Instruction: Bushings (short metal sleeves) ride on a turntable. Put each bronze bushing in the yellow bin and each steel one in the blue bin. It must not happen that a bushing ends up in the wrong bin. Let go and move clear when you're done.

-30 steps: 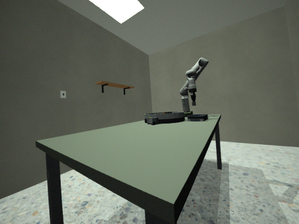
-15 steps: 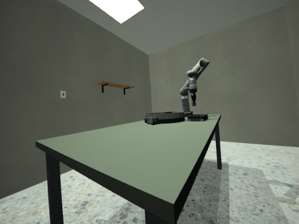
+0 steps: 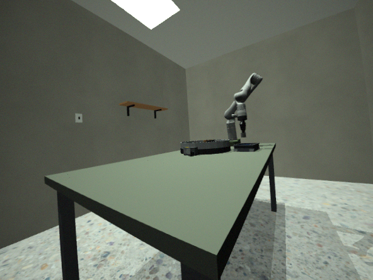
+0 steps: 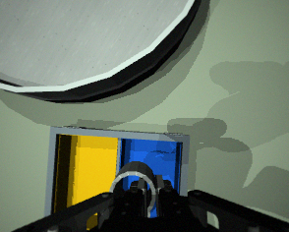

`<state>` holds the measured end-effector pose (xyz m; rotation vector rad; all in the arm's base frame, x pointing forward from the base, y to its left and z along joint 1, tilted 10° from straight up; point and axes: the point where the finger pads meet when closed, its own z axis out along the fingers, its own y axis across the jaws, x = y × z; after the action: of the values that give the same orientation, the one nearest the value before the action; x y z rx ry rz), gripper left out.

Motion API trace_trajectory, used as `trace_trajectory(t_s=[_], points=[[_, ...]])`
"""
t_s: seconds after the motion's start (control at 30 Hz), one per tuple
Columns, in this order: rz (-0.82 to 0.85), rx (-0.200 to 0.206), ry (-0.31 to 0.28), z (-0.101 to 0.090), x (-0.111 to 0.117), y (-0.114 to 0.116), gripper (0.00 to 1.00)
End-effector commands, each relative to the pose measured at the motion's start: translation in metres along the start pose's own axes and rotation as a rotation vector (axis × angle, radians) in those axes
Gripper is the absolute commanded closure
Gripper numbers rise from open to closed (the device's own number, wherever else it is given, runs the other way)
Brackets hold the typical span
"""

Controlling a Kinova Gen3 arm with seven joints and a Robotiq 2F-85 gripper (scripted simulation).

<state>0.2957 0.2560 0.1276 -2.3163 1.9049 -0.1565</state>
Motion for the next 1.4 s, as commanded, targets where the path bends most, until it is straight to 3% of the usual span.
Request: trace_trajectory(t_s=[0.0,0.17,0.33,1.37], points=[[0.014,-0.006,0.014,0.011,0.008,0.000,1.00],[0.014,-0.006,0.014,0.017,0.008,0.000,1.00],[0.014,-0.006,0.014,0.046,0.008,0.000,1.00],[0.015,-0.006,0.014,0.058,0.008,0.000,1.00]])
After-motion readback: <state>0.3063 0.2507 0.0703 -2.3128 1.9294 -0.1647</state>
